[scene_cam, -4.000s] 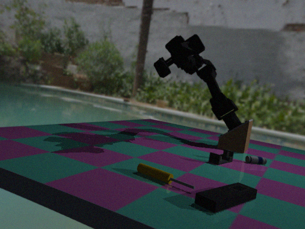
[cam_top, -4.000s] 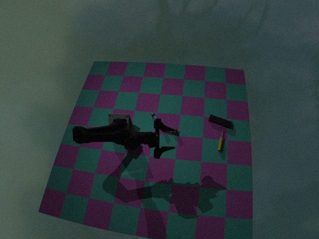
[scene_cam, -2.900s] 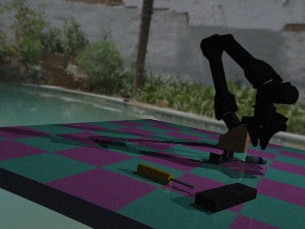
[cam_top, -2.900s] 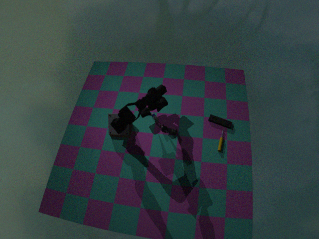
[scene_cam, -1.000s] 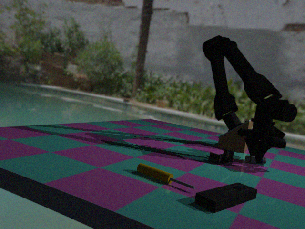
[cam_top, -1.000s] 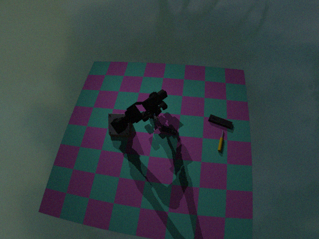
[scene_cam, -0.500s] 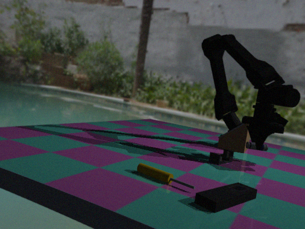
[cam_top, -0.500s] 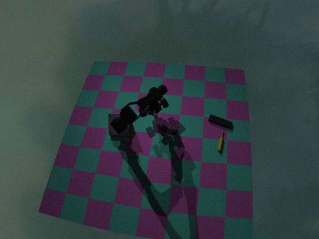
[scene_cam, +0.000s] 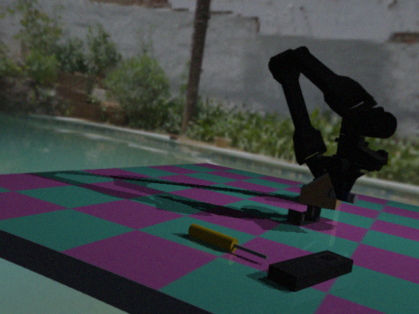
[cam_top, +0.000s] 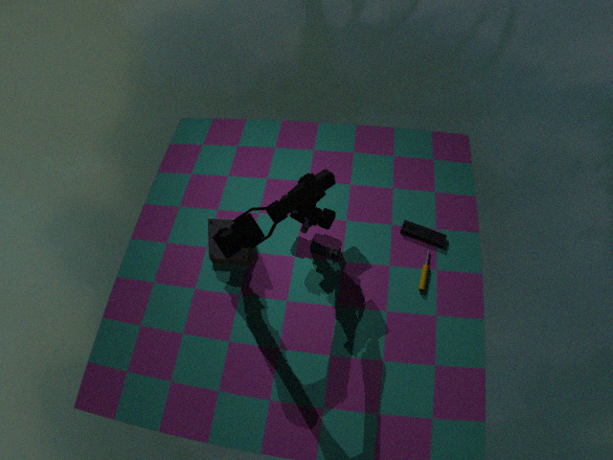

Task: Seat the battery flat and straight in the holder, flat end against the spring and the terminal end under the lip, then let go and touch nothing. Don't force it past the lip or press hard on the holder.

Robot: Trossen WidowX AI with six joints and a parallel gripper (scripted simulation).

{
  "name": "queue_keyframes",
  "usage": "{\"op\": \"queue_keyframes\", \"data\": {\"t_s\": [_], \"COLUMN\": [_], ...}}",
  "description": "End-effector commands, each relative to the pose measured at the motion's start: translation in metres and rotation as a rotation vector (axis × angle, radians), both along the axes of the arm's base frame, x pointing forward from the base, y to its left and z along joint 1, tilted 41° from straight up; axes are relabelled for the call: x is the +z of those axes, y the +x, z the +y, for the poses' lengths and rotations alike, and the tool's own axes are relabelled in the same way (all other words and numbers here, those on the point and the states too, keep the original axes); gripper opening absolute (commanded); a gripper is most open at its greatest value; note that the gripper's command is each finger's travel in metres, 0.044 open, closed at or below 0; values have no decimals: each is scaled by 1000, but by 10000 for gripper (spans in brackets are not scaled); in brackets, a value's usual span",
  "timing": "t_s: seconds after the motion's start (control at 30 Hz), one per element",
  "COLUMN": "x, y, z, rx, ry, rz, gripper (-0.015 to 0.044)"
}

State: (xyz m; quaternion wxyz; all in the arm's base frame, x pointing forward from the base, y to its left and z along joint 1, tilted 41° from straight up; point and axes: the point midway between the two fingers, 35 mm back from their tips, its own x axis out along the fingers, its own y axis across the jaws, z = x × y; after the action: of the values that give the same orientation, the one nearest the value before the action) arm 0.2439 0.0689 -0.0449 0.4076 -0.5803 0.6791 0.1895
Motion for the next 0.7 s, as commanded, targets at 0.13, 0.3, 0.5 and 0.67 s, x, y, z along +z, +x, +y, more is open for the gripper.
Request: {"op": "queue_keyframes", "data": {"t_s": [0.13,0.3,0.5,0.67], "x": [19,29,42,54], "y": [23,34,47,56], "z": [-10,-17,-28,-38], "rx": [-357,-578,-844,-1066], "ry": [14,17,20,22], "rz": [-310,-491,-708,-890], "gripper": [79,79,79,79]}}
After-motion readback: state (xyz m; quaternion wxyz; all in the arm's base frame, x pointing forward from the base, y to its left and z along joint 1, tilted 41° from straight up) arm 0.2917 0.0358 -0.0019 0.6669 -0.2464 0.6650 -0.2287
